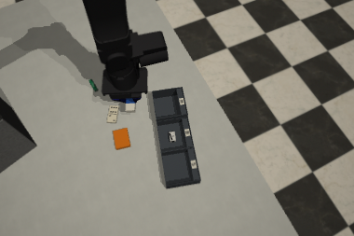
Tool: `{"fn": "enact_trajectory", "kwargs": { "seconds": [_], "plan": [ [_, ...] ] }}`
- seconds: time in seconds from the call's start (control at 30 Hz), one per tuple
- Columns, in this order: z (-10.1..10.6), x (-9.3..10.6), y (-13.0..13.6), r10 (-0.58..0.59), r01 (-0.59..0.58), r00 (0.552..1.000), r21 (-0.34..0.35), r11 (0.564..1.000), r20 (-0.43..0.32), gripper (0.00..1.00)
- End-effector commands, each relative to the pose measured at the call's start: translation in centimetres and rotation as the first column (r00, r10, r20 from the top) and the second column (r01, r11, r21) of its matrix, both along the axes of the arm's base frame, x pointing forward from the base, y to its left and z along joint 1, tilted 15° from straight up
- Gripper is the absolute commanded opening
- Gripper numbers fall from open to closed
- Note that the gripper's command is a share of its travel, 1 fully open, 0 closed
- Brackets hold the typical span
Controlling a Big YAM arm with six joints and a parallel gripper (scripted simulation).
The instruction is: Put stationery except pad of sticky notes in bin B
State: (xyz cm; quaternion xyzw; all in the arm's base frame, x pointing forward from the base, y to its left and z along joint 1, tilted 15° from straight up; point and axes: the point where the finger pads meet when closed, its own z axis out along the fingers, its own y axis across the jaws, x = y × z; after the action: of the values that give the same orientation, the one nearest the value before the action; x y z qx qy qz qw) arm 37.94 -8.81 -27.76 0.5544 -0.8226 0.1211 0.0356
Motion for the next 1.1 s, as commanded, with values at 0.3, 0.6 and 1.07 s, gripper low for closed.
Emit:
{"fn": "enact_trajectory", "kwargs": {
  "seconds": [0.3,0.6,1.07],
  "plan": [
    [2.6,2.6,-3.1,-0.001,0.001,1.0,-0.002,1.0,0.024,0.18],
    [3.8,4.7,-6.8,0.11,-0.11,0.994,-0.015,0.994,-0.001,0.18],
    [4.9,7.6,-10.6,0.137,-0.138,0.99,-0.014,0.99,-0.012,0.18]
  ]
}}
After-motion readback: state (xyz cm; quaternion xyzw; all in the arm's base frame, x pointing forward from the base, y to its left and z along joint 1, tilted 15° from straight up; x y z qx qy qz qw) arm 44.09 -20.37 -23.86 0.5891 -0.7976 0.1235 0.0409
